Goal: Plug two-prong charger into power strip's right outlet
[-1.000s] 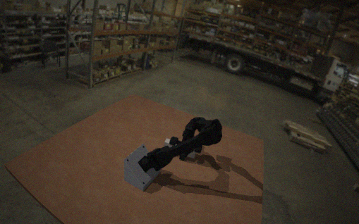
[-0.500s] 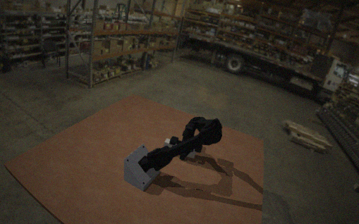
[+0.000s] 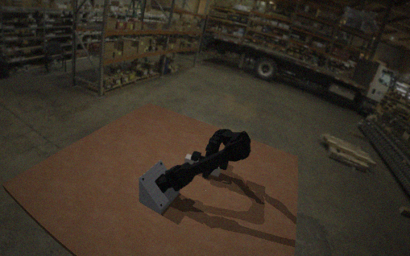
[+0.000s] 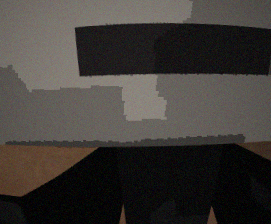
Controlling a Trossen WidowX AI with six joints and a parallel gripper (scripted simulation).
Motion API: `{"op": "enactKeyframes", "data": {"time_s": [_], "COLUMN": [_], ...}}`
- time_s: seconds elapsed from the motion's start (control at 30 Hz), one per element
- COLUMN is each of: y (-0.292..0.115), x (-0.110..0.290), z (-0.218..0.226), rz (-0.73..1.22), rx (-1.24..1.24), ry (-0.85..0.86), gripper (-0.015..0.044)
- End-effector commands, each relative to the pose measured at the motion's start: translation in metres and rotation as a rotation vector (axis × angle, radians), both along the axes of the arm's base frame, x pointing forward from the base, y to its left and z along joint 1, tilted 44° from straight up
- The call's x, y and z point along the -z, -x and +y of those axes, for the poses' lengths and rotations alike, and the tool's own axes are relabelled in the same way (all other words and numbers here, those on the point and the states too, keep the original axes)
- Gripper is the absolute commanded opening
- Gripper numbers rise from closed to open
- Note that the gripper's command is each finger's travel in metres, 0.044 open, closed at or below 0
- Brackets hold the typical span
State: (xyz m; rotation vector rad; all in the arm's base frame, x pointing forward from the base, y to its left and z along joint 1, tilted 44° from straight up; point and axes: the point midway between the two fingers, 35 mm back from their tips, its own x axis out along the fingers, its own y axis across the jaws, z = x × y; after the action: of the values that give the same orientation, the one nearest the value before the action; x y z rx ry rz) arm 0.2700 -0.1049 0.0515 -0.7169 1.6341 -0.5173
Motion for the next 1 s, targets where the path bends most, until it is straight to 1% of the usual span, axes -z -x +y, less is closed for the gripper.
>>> {"op": "enactKeyframes", "data": {"time_s": [0.0, 0.97], "y": [-0.0089, -0.0054], "x": [0.0003, 0.0010], "z": [0.0000, -0.0015], "rz": [-0.027, -0.027], "rx": [0.000, 0.000], "ry": [-0.001, -0.001], "gripper": [0.0000, 0.0000]}}
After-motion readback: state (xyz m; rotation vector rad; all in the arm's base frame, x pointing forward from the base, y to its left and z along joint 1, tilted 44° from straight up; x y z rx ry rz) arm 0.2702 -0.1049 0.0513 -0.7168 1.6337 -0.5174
